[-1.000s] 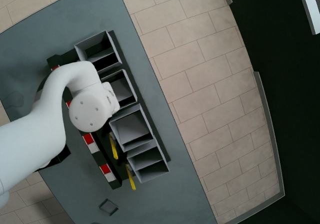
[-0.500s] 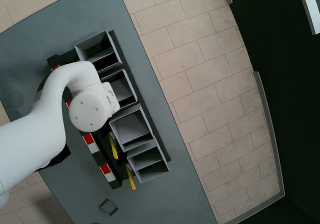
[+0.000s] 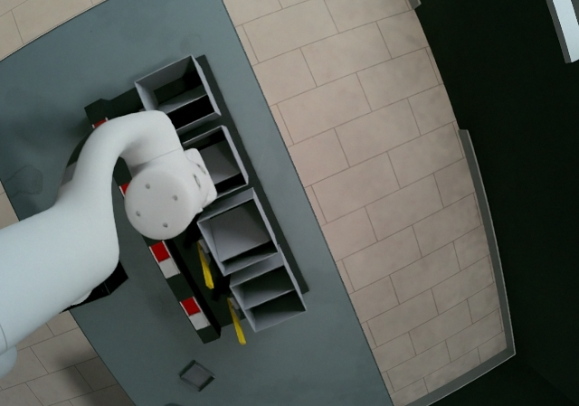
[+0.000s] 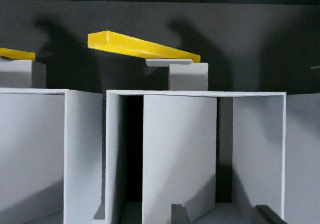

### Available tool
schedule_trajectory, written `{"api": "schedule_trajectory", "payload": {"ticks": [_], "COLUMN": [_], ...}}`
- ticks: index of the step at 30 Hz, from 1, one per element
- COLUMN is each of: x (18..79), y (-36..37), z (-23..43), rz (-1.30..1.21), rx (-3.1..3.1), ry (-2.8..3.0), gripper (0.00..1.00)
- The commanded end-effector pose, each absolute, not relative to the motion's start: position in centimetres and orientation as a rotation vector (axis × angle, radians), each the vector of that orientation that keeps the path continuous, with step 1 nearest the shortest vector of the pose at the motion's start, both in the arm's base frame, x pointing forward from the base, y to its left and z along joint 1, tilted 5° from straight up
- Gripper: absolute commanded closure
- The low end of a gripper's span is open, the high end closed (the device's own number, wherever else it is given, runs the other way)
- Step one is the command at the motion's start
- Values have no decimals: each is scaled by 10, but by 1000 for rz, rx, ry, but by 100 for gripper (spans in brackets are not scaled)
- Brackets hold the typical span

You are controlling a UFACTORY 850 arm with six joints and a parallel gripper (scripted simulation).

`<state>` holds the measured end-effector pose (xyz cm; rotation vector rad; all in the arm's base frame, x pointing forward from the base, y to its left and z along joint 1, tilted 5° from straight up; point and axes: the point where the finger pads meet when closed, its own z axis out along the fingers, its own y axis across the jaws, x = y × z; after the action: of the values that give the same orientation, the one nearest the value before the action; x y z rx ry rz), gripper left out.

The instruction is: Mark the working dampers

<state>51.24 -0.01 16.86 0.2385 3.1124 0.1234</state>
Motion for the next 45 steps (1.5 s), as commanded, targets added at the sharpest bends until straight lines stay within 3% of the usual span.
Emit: {"api": "schedule_trajectory", "payload": {"ticks": [1,25,45], "x": [513,514,541], "y": [0,2,169], "z": [169,170,184], "rz": [123,124,129], "rx": [238,238,236], "ry": [3110,3111,3118], "gripper": [61,61,61]}}
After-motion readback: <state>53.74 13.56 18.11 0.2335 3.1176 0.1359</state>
